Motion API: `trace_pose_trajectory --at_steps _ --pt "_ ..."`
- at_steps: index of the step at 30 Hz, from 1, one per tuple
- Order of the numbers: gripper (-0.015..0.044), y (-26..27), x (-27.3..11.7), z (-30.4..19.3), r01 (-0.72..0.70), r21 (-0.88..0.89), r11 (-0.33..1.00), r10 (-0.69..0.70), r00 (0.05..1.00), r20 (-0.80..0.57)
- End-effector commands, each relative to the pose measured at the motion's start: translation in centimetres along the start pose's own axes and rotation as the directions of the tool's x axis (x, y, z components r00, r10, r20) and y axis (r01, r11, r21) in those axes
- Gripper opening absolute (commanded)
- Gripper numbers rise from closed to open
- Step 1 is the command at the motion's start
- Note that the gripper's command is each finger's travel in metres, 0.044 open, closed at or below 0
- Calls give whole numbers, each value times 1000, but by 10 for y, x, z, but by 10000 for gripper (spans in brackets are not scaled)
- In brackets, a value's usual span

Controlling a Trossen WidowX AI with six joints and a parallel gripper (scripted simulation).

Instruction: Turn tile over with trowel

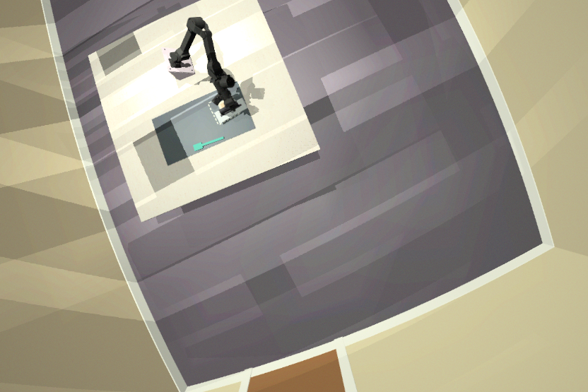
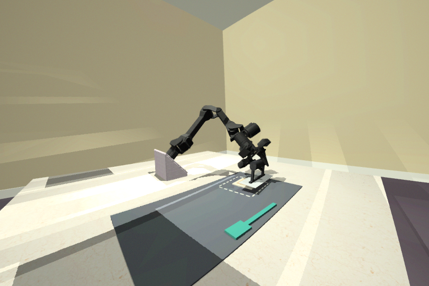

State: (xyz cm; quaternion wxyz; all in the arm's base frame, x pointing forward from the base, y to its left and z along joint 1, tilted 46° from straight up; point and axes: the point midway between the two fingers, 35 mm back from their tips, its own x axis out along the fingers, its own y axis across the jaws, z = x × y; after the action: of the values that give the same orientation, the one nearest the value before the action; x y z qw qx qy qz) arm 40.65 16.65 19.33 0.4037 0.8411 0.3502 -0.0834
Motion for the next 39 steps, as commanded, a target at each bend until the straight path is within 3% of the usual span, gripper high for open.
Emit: trace_pose_trajectory --at_steps 1,23,39 --pt "0 5 -7 -26 -32 5 999 32 999 -4" --pt "0 -19 -56 -144 -83 71 994 86 996 -31" --pt "0 -25 -51 -148 -85 74 994 87 996 -33"
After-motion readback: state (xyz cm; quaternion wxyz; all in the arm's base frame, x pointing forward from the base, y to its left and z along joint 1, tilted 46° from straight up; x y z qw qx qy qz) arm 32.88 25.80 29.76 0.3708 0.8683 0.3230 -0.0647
